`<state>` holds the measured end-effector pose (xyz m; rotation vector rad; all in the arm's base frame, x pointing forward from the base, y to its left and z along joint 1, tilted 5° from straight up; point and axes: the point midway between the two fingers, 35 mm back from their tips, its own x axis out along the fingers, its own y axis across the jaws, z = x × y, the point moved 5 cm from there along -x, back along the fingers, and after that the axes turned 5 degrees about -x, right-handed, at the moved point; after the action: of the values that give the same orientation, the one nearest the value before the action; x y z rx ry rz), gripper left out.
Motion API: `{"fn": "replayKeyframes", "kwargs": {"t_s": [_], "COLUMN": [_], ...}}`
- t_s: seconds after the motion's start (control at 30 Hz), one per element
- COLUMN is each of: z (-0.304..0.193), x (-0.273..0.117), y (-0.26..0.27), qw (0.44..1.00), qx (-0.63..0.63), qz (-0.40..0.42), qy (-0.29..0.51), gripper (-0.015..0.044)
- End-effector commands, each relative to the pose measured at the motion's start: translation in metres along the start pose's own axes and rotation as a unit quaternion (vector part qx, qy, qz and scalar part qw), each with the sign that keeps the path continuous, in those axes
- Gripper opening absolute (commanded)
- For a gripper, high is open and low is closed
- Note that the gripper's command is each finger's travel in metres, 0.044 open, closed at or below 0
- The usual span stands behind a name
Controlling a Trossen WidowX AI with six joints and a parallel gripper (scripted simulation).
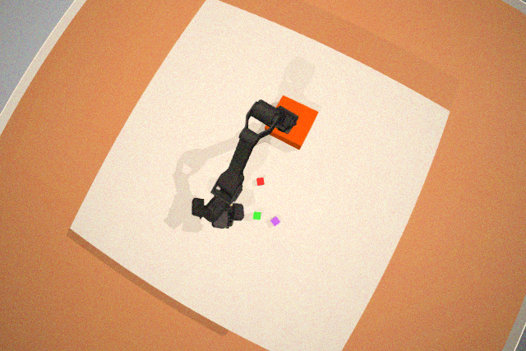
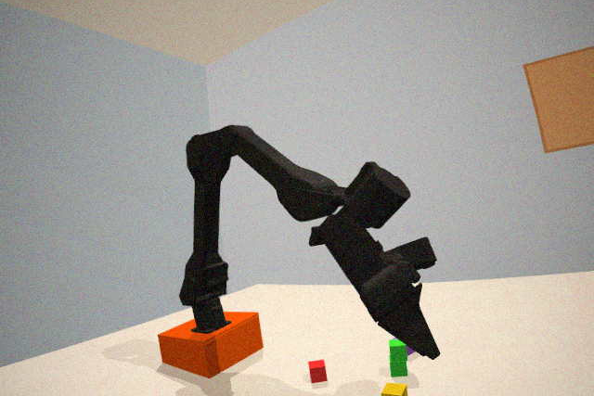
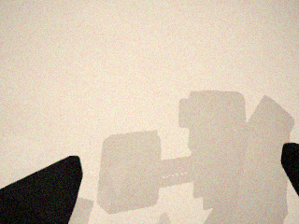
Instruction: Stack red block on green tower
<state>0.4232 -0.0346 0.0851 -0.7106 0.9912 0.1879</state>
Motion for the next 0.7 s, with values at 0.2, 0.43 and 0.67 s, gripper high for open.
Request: {"fn": "replayKeyframes", "kwargs": {"t_s": [0.2, 0.43, 0.67], "z": [-0.049, -0.080, -0.082], "x": [-0.063, -0.102, -0.100], "y": [0.092, 0.127, 0.131], "qw": [0.975, 0.947, 0.947], "qx": [-0.042, -0.063, -0.063], "qz": [0.177, 0.247, 0.247], "qy": [0.129, 0.197, 0.197], "gripper": [0.0440, 0.0440, 0.0440]}}
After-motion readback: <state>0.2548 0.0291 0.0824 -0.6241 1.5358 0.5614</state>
